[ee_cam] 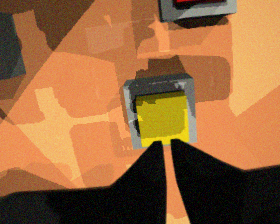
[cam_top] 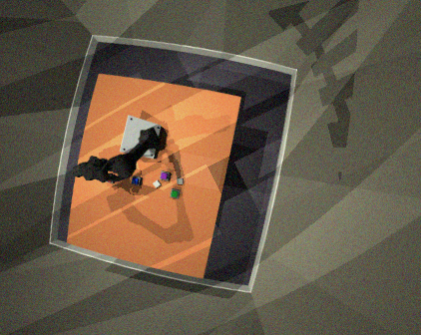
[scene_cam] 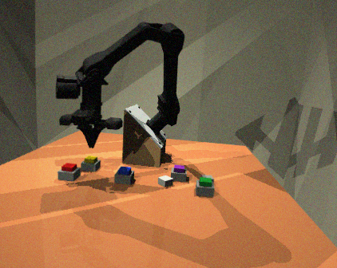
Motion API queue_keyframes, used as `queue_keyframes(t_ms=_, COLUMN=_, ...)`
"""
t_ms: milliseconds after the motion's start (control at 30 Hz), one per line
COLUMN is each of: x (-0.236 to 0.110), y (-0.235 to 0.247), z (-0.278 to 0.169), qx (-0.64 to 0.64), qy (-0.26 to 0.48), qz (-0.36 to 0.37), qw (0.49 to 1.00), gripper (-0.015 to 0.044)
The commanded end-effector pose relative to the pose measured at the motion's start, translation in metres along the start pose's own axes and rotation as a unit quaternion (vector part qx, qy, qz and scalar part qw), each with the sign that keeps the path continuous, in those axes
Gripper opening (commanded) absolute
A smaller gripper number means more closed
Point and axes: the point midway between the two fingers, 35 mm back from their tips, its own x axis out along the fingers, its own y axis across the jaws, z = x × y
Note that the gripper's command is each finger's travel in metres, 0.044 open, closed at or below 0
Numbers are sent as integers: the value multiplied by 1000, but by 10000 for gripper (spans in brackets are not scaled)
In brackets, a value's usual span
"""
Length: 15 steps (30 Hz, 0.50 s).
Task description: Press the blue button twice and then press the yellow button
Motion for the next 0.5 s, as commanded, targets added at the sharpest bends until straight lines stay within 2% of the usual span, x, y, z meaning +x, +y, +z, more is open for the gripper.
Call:
queue_keyframes(t_ms=0, x=8, y=0, z=0, qx=4, qy=-5, qz=0, qw=1000, gripper=20)
queue_keyframes(t_ms=467, x=29, y=0, z=0, qx=3, qy=-5, qz=0, qw=1000, gripper=20)
